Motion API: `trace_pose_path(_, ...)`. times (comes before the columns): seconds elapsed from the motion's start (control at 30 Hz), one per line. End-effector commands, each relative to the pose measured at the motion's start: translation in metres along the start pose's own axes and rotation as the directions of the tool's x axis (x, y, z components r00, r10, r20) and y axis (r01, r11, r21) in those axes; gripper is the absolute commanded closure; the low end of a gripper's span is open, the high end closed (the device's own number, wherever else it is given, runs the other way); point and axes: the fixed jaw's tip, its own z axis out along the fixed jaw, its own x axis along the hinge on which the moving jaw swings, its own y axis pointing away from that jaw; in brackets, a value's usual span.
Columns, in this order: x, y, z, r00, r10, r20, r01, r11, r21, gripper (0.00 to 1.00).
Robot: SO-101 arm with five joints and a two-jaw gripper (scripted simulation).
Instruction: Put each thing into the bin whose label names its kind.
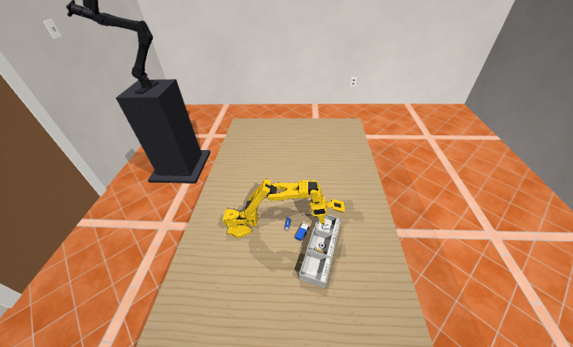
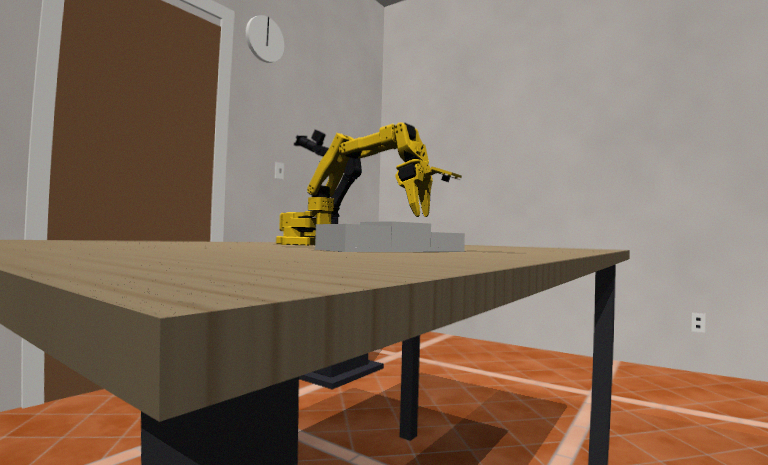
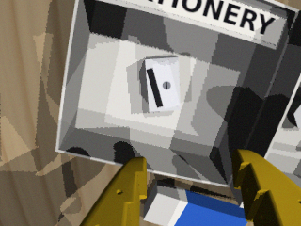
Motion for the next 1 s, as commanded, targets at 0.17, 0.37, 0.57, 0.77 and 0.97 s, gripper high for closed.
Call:
trace_pose_path(0.17, -0.011, 0.002, -0.019, 0.996, -0.015, 0.085, 0.015, 1.000, -0.002, 0.83)
trace_pose_path(0.37, -0.010, 0.001, -0.019, 0.996, -0.030, 0.082, 0.030, 1.000, 0.000, 0.83)
trace_pose_path(0.57, -0.006, 0.000, -0.019, 0.993, -0.098, 0.066, 0.097, 0.995, 0.006, 0.83)
trace_pose_path(0.77, 0.000, -0.002, -0.020, 0.983, -0.178, 0.047, 0.178, 0.984, 0.010, 0.82)
trace_pose_path(0.97, 0.012, -0.006, -0.020, 0.939, -0.343, 0.008, 0.343, 0.939, 0.007, 0.80)
